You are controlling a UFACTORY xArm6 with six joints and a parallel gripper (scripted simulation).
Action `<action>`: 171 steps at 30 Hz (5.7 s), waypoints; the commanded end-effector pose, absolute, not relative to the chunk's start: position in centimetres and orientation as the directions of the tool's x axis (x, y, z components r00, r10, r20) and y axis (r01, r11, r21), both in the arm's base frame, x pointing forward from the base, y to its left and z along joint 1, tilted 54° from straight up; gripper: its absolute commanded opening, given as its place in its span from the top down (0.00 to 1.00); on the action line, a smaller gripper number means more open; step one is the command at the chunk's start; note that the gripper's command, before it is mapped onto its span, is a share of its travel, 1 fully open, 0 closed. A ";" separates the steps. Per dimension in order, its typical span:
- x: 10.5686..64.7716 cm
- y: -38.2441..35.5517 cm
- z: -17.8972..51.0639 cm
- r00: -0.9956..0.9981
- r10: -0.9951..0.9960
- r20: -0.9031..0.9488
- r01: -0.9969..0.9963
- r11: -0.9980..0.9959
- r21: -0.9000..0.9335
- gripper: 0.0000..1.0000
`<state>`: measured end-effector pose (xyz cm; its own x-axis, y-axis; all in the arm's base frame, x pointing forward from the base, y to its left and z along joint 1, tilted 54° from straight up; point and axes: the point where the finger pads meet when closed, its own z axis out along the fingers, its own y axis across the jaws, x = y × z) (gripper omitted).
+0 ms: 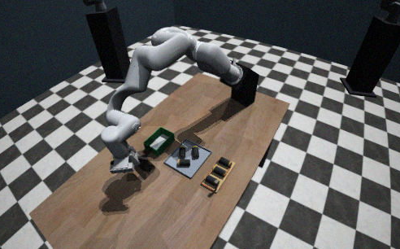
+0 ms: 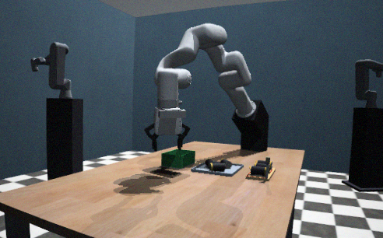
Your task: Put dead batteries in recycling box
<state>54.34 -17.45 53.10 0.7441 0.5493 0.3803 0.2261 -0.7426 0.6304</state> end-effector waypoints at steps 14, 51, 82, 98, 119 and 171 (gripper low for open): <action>51.7 -16.2 55.5 0.742 0.550 0.383 0.223 -0.742 0.633 0.00; 46.7 3.3 38.3 0.476 0.879 0.019 0.534 -0.306 0.788 0.00; 43.9 13.5 29.5 0.277 0.942 -0.191 0.620 -0.023 0.784 0.00; 42.4 8.5 30.4 0.279 0.941 -0.192 0.624 -0.025 0.781 0.49; 38.2 -5.7 33.1 0.279 0.941 -0.192 0.624 -0.025 0.781 0.49; 37.5 -8.2 33.6 0.608 0.718 0.339 0.312 -0.609 0.730 0.49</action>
<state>37.43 -8.19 33.46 0.5366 0.8115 0.2315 0.4164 -0.4932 0.7638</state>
